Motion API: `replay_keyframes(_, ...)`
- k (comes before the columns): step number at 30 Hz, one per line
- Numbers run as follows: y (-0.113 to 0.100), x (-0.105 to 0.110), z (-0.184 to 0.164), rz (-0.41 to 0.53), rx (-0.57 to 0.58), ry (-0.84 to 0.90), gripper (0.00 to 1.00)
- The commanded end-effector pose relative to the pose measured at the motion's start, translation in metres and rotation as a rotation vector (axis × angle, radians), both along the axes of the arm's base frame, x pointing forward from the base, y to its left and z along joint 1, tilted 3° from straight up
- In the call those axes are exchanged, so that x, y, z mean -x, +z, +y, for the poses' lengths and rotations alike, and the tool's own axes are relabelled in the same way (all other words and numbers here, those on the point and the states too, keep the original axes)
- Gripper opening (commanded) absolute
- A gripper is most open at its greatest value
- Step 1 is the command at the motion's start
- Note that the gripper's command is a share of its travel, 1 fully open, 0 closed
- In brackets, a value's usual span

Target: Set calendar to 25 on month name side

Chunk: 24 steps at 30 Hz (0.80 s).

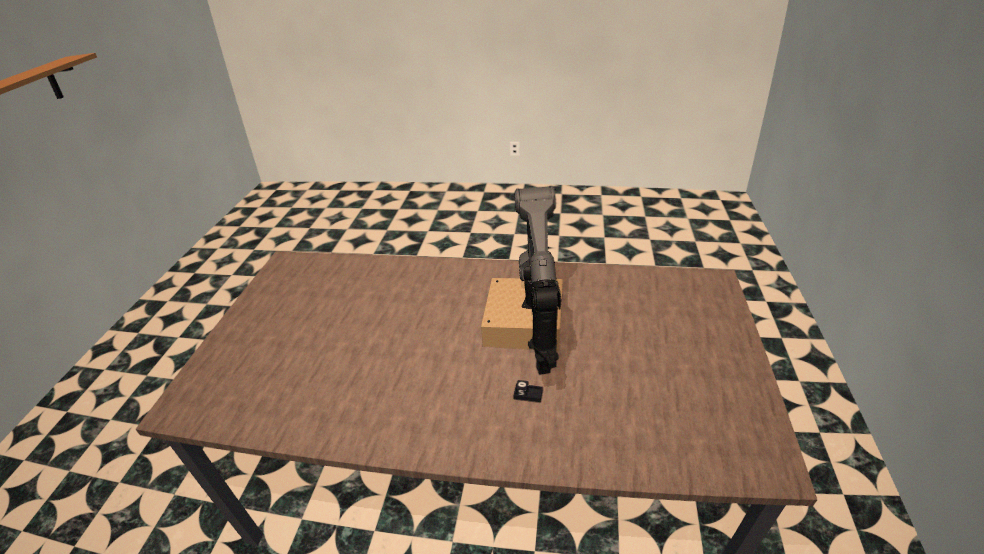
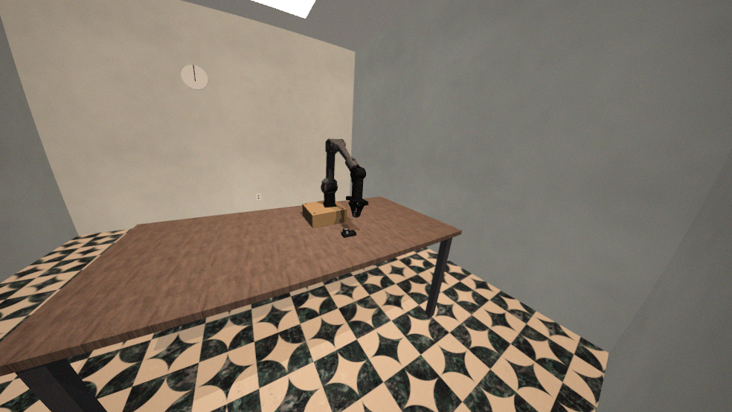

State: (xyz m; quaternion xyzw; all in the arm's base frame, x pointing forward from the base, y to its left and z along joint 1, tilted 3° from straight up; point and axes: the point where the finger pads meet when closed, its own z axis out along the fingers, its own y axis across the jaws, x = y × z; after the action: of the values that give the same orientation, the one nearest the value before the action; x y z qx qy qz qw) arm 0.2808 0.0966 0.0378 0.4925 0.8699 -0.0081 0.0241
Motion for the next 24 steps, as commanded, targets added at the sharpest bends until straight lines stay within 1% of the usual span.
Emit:
replay_keyframes(1,-0.001,-0.001,0.006,0.005,-0.004,0.095,0.34)
replay_keyframes(3,-0.002,0.000,0.016,0.012,0.002,0.284,0.34)
replay_keyframes(4,-0.003,0.001,0.021,0.014,0.004,0.354,0.34)
replay_keyframes(5,-0.003,0.001,0.022,0.015,0.005,0.382,0.34)
replay_keyframes(6,-0.004,0.002,0.028,0.019,0.008,0.479,0.34)
replay_keyframes(8,-0.004,0.002,0.028,0.019,0.008,0.479,0.34)
replay_keyframes(10,-0.006,0.004,0.038,0.025,0.014,0.662,0.34)
replay_keyframes(11,-0.006,0.004,0.039,0.025,0.015,0.668,0.34)
replay_keyframes(14,-0.008,0.007,0.053,0.033,0.023,0.910,0.34)
replay_keyframes(16,-0.009,0.009,0.060,0.037,0.027,1.030,0.34)
replay_keyframes(19,-0.010,0.011,0.066,0.041,0.031,1.136,0.34)
replay_keyframes(24,-0.010,0.011,0.067,0.041,0.033,1.164,0.34)
